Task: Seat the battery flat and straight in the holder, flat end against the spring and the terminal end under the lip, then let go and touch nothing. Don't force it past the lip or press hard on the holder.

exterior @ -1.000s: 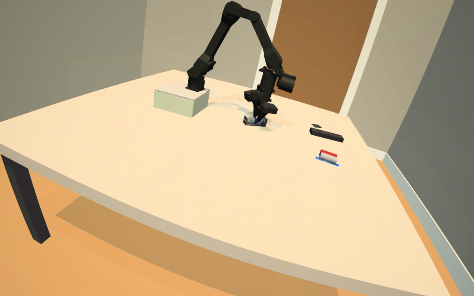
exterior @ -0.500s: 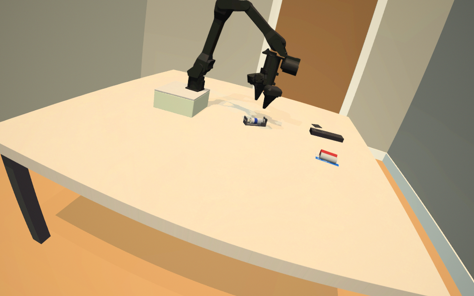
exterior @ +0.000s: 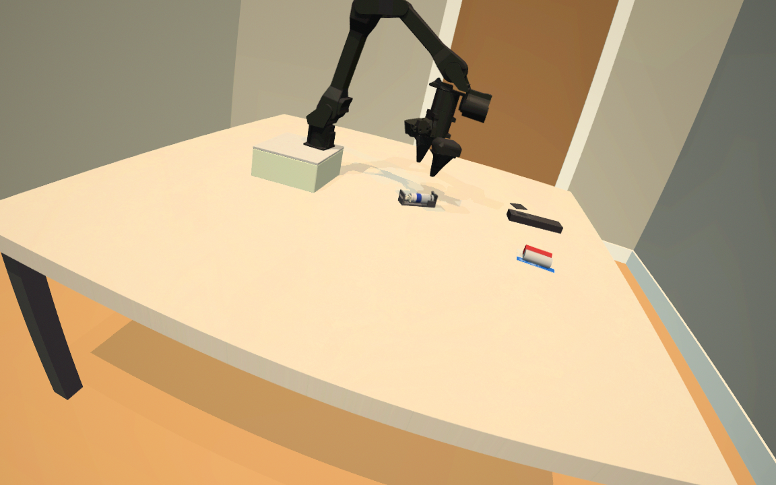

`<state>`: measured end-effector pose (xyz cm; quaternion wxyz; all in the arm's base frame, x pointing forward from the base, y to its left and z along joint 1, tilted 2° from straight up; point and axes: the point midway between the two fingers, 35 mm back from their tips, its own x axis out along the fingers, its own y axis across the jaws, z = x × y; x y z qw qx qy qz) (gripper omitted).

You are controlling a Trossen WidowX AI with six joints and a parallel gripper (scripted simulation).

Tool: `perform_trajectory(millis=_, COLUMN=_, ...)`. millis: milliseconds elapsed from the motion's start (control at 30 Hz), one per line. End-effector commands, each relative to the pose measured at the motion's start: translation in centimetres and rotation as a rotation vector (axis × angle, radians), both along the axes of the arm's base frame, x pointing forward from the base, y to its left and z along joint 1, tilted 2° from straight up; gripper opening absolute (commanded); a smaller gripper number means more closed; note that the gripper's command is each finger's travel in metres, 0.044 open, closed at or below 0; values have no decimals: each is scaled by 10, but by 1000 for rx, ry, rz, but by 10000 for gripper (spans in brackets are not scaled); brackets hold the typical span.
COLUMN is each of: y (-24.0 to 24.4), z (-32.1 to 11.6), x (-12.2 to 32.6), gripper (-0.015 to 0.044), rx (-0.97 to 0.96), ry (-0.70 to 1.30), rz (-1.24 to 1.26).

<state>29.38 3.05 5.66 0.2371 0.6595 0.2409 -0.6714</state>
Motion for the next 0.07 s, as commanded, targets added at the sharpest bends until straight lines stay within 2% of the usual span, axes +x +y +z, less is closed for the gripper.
perform_trajectory(millis=0, y=0, z=2, x=1, gripper=440, rx=0, ry=-7, rz=-3)
perform_trajectory(millis=33, y=0, z=2, x=1, gripper=440, rx=0, ry=-7, rz=-3)
